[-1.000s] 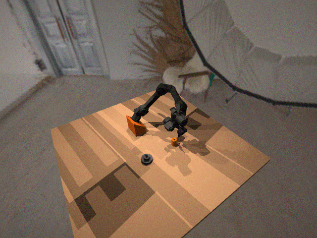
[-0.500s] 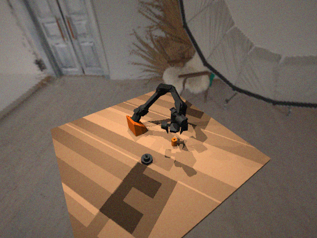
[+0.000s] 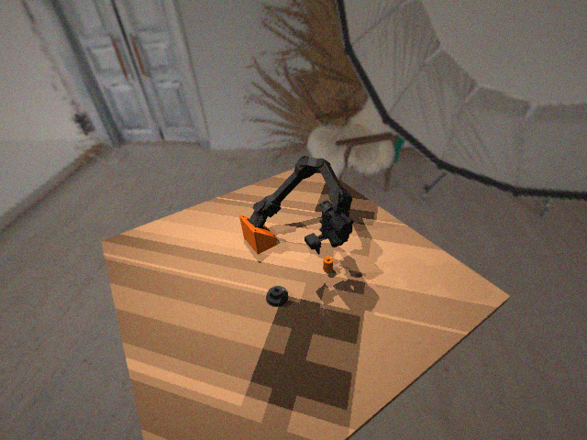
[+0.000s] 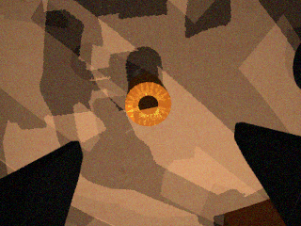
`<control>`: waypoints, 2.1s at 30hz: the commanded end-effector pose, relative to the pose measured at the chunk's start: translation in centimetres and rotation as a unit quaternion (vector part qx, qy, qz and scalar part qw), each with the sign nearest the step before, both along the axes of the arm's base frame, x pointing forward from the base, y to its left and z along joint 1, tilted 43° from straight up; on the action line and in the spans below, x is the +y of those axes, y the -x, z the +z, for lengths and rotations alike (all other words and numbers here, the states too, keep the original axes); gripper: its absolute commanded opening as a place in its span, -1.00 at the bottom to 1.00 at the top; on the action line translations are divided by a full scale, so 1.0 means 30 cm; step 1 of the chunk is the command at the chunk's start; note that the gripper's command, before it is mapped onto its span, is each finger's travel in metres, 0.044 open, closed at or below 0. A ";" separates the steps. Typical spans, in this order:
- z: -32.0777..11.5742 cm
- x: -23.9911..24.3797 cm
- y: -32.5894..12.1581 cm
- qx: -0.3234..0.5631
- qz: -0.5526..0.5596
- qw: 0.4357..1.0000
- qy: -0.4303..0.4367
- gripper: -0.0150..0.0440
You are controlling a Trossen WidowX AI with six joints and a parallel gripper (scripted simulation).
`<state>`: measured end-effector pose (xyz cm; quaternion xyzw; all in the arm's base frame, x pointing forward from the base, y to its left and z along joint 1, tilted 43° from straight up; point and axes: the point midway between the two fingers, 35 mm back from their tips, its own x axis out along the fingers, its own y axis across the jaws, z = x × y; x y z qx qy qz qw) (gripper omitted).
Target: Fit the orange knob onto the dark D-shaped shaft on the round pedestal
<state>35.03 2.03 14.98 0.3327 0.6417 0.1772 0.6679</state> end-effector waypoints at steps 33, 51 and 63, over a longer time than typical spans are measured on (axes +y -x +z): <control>-0.148 0.146 -0.033 -0.026 0.025 0.999 0.002 1.00; -0.218 0.211 -0.045 -0.026 0.025 0.999 0.002 1.00; -0.264 0.255 -0.048 -0.027 0.025 0.999 0.000 1.00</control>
